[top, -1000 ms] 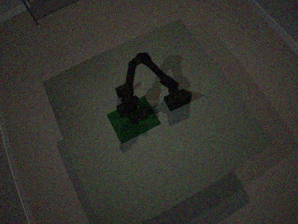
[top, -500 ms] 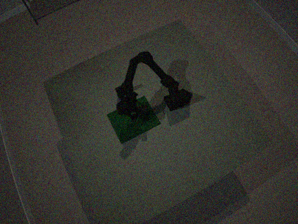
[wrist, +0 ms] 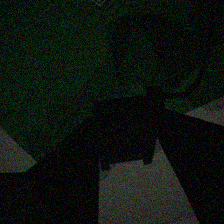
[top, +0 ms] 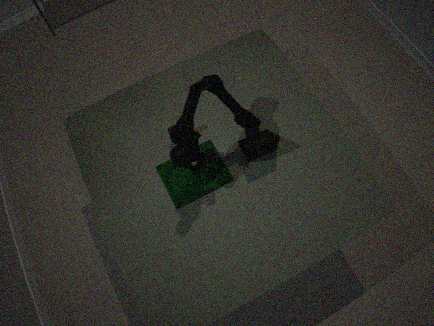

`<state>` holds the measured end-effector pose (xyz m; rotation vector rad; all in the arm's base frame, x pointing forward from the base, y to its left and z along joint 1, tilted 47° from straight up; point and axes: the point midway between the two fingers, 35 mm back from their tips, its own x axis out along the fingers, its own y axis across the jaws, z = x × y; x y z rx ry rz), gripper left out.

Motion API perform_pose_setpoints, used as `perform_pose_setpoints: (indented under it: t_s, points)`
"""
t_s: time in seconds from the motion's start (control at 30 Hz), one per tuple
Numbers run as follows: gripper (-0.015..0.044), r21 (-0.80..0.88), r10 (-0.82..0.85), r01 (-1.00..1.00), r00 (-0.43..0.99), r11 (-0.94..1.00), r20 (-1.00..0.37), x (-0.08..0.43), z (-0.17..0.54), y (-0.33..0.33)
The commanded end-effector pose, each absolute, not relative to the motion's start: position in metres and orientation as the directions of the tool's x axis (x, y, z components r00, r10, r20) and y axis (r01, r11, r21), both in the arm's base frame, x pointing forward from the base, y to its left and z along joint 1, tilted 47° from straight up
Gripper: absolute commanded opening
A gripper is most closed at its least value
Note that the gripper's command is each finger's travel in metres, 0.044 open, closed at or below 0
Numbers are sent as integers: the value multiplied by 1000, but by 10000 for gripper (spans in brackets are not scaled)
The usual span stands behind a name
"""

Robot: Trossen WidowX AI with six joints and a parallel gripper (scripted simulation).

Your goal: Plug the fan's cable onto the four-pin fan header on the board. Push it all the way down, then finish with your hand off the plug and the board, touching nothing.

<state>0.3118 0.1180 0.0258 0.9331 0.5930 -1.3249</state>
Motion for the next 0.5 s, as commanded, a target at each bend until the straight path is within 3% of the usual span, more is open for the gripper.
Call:
perform_pose_setpoints:
  t_s: [0.0,0.47]
  points:
    - [0,153,-554,984,179,93,-813,311,26,119]
    - [0,-151,-587,883,160,445,-794,306,23,121]
